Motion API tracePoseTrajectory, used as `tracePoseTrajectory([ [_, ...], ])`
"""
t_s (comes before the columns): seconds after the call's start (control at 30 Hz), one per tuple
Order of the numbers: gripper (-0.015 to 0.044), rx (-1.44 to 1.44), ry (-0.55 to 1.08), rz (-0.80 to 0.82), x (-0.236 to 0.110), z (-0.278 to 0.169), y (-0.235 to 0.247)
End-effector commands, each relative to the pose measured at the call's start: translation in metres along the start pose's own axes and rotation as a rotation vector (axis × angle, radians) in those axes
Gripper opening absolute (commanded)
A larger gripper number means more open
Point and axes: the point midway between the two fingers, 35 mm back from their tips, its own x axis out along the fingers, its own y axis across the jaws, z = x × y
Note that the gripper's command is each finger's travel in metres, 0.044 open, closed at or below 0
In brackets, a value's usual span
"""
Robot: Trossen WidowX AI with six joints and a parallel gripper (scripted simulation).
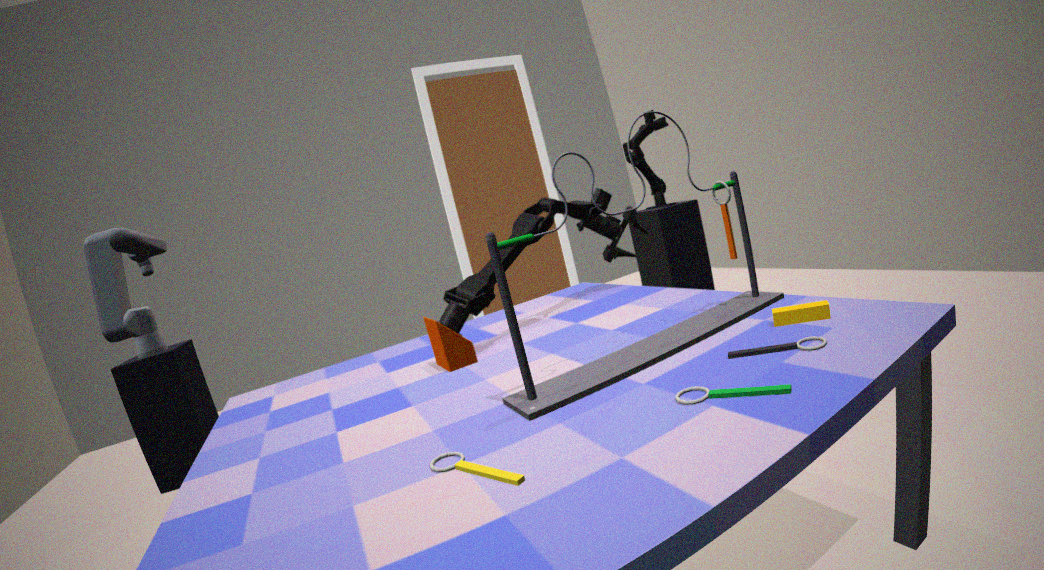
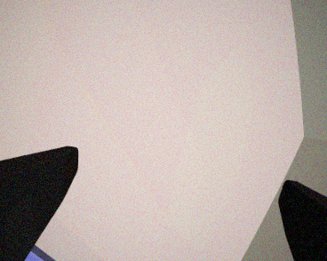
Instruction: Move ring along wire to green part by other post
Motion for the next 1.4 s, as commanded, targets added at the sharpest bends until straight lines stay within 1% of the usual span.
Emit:
tracePoseTrajectory([
  [0.0,0.0374,0.004,0.003,-0.001,0.001,-0.001,0.000],
  [0.13,0.0269,0.109,0.061,-0.040,0.017,-0.023,-0.005],
  [0.27,0.0164,0.314,0.163,-0.135,0.045,-0.070,-0.017],
  [0.5,0.0160,0.671,0.296,-0.361,0.079,-0.161,-0.041],
  [0.77,0.0160,1.048,0.362,-0.695,0.094,-0.274,-0.067],
  [0.93,0.0160,1.141,0.366,-0.810,0.094,-0.310,-0.074],
  [1.17,0.0160,1.337,0.328,-1.065,0.086,-0.380,-0.082],
  [1.37,0.0160,1.477,0.247,-1.294,0.070,-0.438,-0.090],
])
